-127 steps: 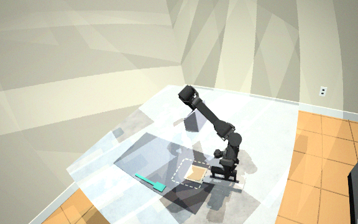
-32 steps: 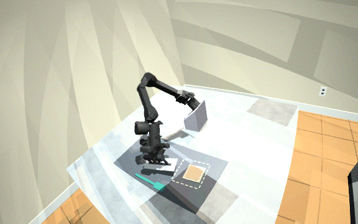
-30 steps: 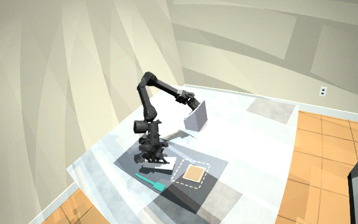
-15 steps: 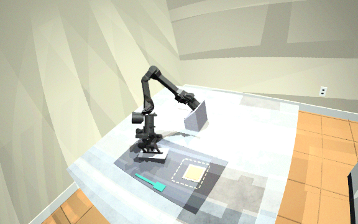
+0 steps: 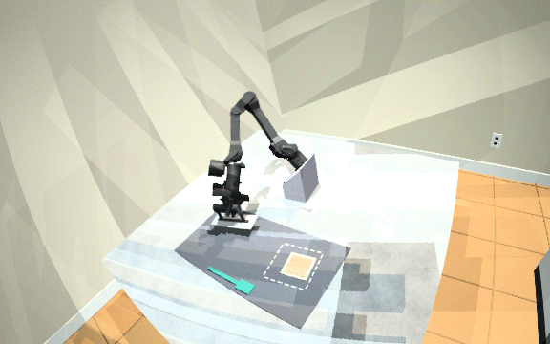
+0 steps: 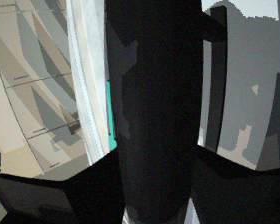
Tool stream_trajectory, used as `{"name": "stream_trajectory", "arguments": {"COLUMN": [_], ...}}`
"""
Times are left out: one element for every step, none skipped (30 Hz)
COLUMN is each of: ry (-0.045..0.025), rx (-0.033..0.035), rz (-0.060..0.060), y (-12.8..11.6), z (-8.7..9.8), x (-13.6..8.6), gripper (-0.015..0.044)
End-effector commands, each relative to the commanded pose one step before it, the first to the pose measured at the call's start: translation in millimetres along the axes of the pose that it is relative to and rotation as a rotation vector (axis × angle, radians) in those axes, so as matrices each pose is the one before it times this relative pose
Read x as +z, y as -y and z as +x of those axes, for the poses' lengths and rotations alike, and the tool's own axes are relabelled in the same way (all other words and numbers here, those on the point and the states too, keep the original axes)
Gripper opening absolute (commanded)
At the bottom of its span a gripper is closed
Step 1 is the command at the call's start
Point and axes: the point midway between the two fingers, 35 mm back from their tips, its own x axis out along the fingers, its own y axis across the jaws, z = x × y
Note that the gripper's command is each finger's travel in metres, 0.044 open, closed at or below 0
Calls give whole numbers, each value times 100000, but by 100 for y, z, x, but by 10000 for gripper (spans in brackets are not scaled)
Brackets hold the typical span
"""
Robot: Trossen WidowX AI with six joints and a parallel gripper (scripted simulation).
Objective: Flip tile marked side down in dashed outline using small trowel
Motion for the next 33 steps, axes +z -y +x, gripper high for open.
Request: {"name": "stream_trajectory", "arguments": {"ry": [2520, 699, 717, 605, 369, 124, 0, 0, 0, 0, -2, -7, -11, -13, -13, -13, -12, -12, -11, -11, -11, -10, -10, -10, -9, -9, -8, -8, -7, -7, -7, -6, -6], "rx": [3509, 394, 383, 308, 181, 60, 0, 0, 0, 0, -4, -12, -19, -23, -23, -22, -22, -22, -21, -21, -20, -20, -19, -19, -19, -18, -18, -17, -17, -17, -16, -16, -15], "rz": [-3137, -610, -630, -535, -328, -110, 0, 0, 0, 0, -3, -9, -15, -18, -18, -17, -17, -17, -17, -16, -16, -16, -16, -15, -15, -15, -15, -14, -14, -14, -14, -13, -13], "y": [922, 318, 313, 254, 151, 50, 0, 0, 0, 0, 18, 53, 89, 109, 110, 111, 112, 113, 114, 115, 116, 117, 118, 119, 120, 120, 121, 122, 123, 124, 125, 125, 126], "z": [-1645, -371, -368, -301, -179, -60, 0, 0, 0, 0, 21, 62, 103, 124, 123, 122, 121, 120, 120, 119, 118, 117, 116, 115, 114, 113, 112, 111, 110, 109, 108, 107, 106], "x": [490, 83, 71, 49, 26, 8, 0, 0, 0, 0, 1, 2, 3, 3, 2, 1, 1, 0, -1, -2, -3, -3, -4, -5, -6, -7, -8, -8, -9, -10, -11, -12, -13], "gripper": [0, 0, 0, 0, 0, 0, 0, 0, 0, 0, 0, 0, 0, 0, 0, 0, 0, 0, 0, 0, 0, 0, 0, 0, 0, 0, 0, 0, 0, 0, 0, 0, 0]}}
